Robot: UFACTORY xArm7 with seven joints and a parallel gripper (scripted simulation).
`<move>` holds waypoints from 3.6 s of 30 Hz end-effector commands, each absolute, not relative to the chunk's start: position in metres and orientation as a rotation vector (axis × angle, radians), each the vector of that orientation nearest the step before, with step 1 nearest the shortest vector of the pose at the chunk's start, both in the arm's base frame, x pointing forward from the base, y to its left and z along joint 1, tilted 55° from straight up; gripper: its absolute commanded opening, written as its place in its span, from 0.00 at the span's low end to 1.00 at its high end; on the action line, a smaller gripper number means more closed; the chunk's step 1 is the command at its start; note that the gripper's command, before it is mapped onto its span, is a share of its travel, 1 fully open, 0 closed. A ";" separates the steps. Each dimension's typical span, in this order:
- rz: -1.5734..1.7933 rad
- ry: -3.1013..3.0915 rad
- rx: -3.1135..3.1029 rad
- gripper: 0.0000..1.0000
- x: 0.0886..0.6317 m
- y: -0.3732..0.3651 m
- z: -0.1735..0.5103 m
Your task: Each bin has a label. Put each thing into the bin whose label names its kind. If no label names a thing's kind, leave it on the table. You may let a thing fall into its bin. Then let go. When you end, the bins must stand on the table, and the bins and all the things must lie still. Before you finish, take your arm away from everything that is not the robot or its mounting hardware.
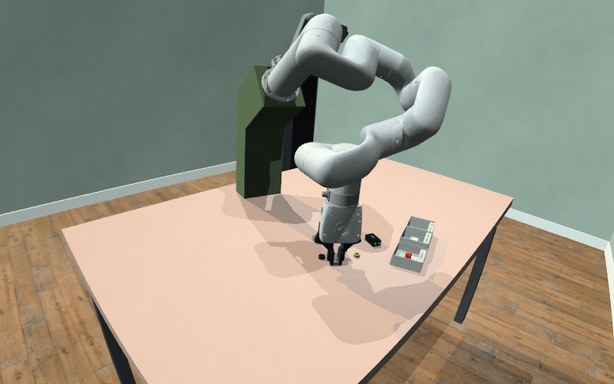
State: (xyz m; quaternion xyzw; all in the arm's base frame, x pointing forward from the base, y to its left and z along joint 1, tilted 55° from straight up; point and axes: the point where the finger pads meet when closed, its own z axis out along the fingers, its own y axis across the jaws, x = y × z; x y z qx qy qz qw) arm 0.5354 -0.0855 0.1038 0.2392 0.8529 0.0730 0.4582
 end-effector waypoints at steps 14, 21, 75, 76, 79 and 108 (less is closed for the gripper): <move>0.179 2.100 0.590 0.00 0.530 -0.085 0.108; 0.179 2.100 0.590 0.00 0.513 -0.083 0.120; 0.181 2.100 0.589 0.00 0.509 0.061 0.160; 0.181 2.100 0.589 0.00 0.511 0.067 0.160; 0.181 2.100 0.589 0.00 0.514 0.084 0.162; 0.510 1.875 1.194 0.00 0.532 0.172 0.173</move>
